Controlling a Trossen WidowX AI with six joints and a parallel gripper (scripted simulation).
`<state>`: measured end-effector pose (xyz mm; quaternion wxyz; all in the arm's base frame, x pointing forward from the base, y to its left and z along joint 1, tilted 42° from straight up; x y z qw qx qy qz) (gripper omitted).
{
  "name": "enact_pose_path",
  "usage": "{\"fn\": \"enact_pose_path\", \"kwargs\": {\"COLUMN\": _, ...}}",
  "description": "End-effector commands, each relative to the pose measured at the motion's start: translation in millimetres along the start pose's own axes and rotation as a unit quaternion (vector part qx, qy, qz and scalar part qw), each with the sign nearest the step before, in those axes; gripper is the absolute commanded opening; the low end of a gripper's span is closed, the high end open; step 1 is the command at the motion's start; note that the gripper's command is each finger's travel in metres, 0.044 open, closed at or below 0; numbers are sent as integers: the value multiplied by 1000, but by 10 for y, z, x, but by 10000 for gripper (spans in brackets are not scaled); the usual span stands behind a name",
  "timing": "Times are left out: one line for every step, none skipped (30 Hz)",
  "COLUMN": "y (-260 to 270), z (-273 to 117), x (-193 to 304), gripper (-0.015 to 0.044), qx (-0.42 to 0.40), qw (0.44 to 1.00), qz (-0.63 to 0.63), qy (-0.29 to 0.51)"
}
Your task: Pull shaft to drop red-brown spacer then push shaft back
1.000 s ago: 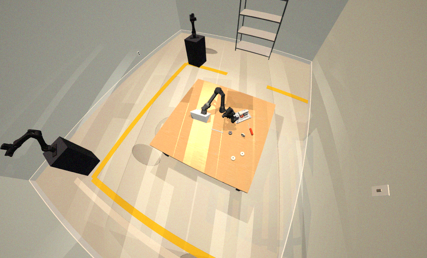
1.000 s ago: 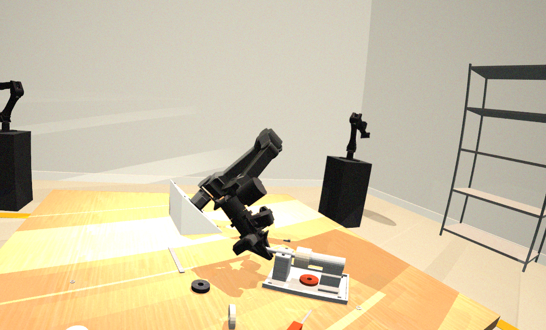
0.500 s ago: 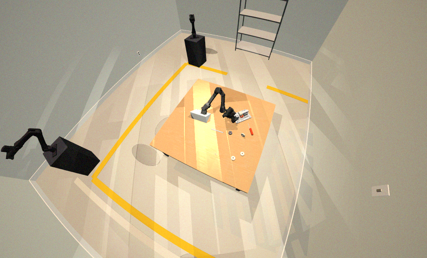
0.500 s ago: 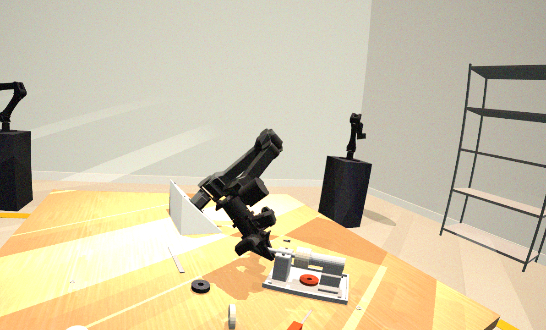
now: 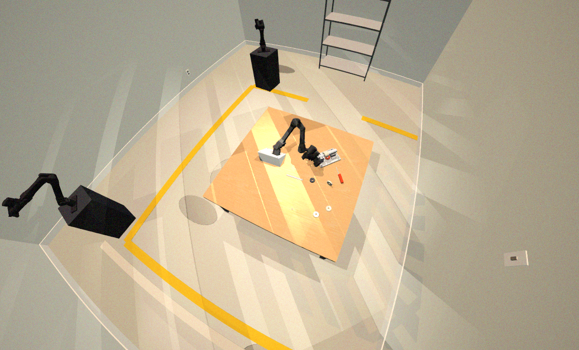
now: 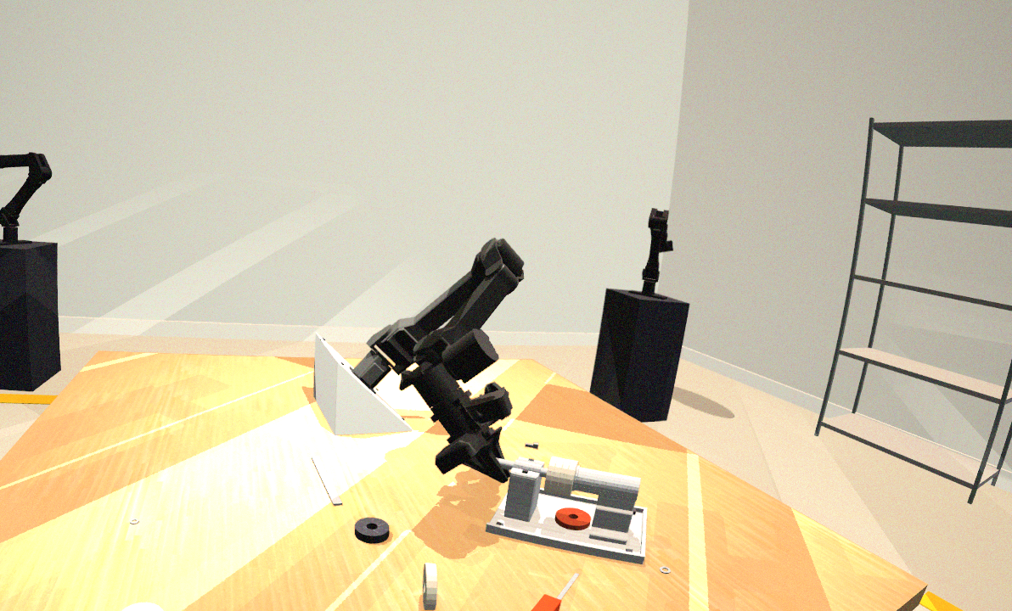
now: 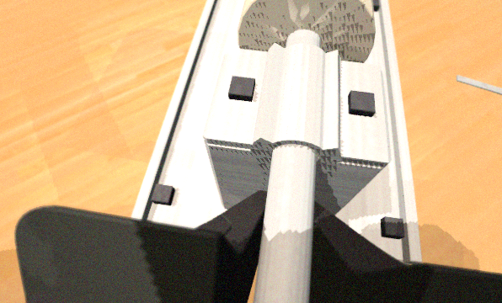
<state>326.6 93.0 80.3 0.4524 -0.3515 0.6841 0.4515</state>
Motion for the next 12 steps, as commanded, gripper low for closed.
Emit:
{"fn": "enact_pose_path", "kwargs": {"y": 0, "z": 0, "x": 0, "gripper": 105, "qx": 0, "qw": 1000, "qz": 0, "qy": 0}}
{"fn": "enact_pose_path", "kwargs": {"y": 0, "z": 0, "x": 0, "gripper": 131, "qx": 0, "qw": 1000, "qz": 0, "qy": 0}}
{"fn": "enact_pose_path", "kwargs": {"y": 0, "z": 0, "x": 0, "gripper": 157, "qx": 0, "qw": 1000, "qz": 0, "qy": 0}}
{"fn": "enact_pose_path", "kwargs": {"y": 0, "z": 0, "x": 0, "gripper": 184, "qx": 0, "qw": 1000, "qz": 0, "qy": 0}}
{"fn": "enact_pose_path", "kwargs": {"y": 0, "z": 0, "x": 0, "gripper": 210, "qx": 0, "qw": 1000, "qz": 0, "qy": 0}}
{"fn": "enact_pose_path", "kwargs": {"y": 0, "z": 0, "x": 0, "gripper": 236, "qx": 0, "qw": 1000, "qz": 0, "qy": 0}}
{"fn": "enact_pose_path", "kwargs": {"y": 0, "z": 0, "x": 0, "gripper": 263, "qx": 0, "qw": 1000, "qz": 0, "qy": 0}}
{"fn": "enact_pose_path", "kwargs": {"y": 0, "z": 0, "x": 0, "gripper": 289, "qx": 0, "qw": 1000, "qz": 0, "qy": 0}}
{"fn": "enact_pose_path", "kwargs": {"y": 0, "z": 0, "x": 0, "gripper": 315, "qx": 0, "qw": 1000, "qz": 0, "qy": 0}}
{"fn": "enact_pose_path", "kwargs": {"y": -4, "z": -19, "x": 1, "gripper": 341, "qx": 0, "qw": 1000, "qz": 0, "qy": 1}}
{"fn": "enact_pose_path", "kwargs": {"y": -10, "z": -54, "x": 3, "gripper": 368, "qx": 0, "qw": 1000, "qz": -1, "qy": 2}}
{"fn": "enact_pose_path", "kwargs": {"y": -17, "z": -104, "x": 5, "gripper": 394, "qx": 1, "qw": 1000, "qz": -1, "qy": 4}}
Point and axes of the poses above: the point midway between the two fingers, 35 mm back from their tips, its own z axis out along the fingers, its own y axis across the jaws, x = y × z, the point moved 7 cm from there along -z, back along the fingers, and after that the axes turned 10 degrees about -z, right-handed, at the moved point
